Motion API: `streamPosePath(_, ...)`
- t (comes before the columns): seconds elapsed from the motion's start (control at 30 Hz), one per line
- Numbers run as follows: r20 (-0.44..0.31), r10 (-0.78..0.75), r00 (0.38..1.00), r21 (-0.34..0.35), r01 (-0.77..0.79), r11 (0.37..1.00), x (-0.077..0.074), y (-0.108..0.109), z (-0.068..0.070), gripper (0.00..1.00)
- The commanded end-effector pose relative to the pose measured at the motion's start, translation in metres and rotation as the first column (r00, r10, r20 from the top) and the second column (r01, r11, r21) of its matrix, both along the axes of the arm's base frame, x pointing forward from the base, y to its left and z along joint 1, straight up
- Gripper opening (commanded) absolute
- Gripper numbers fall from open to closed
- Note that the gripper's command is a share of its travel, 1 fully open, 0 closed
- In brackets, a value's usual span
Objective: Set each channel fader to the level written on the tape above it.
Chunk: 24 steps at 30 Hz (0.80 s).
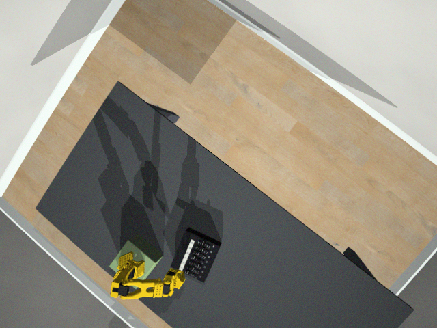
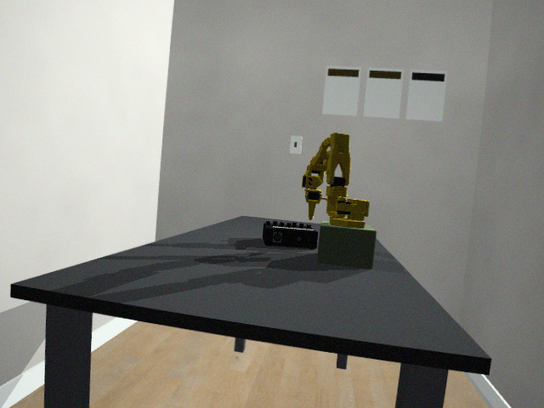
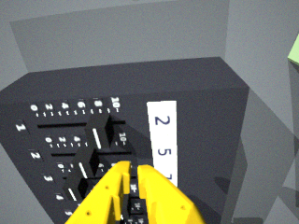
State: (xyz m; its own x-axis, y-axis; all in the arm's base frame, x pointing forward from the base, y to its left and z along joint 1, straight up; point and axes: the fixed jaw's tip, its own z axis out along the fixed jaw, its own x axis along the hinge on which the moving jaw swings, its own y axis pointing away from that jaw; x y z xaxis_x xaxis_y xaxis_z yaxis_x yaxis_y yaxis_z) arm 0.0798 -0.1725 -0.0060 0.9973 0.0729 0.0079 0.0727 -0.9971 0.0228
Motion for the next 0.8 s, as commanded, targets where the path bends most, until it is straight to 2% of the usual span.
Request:
streamPosePath(0.0,-0.008,-0.001,1.0,0.018,0.001,1.0,-0.0026,0.0024,-0.0083,0.0)
streamPosePath(0.77,-0.008,0.0,1.0,0.018,0.001,1.0,-0.0049,0.0073,-0.0161,0.0)
